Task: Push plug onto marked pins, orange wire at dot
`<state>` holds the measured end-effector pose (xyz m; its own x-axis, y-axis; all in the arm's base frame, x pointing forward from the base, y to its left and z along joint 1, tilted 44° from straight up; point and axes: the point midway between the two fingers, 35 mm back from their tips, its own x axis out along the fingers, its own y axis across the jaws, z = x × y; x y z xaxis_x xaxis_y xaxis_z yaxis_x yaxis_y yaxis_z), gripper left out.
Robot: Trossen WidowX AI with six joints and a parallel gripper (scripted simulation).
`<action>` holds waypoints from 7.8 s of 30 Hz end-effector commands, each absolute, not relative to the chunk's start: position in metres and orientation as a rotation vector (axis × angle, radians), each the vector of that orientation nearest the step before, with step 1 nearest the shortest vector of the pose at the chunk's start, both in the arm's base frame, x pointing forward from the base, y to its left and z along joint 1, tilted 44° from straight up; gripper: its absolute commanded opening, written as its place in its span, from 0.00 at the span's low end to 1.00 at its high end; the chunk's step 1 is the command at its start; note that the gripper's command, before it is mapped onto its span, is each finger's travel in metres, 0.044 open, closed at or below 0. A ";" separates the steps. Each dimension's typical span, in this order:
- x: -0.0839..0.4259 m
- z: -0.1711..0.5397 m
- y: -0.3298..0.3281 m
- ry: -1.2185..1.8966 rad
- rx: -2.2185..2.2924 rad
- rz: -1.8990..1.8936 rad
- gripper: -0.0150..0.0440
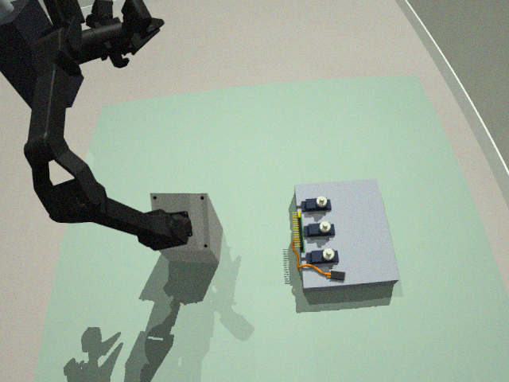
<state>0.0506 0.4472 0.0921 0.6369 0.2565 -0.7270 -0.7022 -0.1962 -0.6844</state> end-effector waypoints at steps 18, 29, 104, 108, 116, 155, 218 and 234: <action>0.159 0.131 0.408 0.535 -1.190 0.790 0.45; 0.215 0.155 0.375 0.570 -0.971 0.713 0.45; 0.321 0.322 -0.002 -0.026 0.004 -0.014 0.45; 0.336 0.305 -0.010 0.077 0.016 -0.066 0.45; 0.366 0.261 -0.031 0.320 0.025 -0.196 0.45; 0.375 0.061 -0.125 1.418 -0.368 -0.792 0.45; 0.350 0.033 -0.066 1.482 -0.424 -0.744 0.25; 0.282 -0.018 -0.004 1.528 -0.490 -0.670 0.25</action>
<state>0.2975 -0.0109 -0.0093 -0.0667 -0.6690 -0.7403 0.1051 0.7331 -0.6719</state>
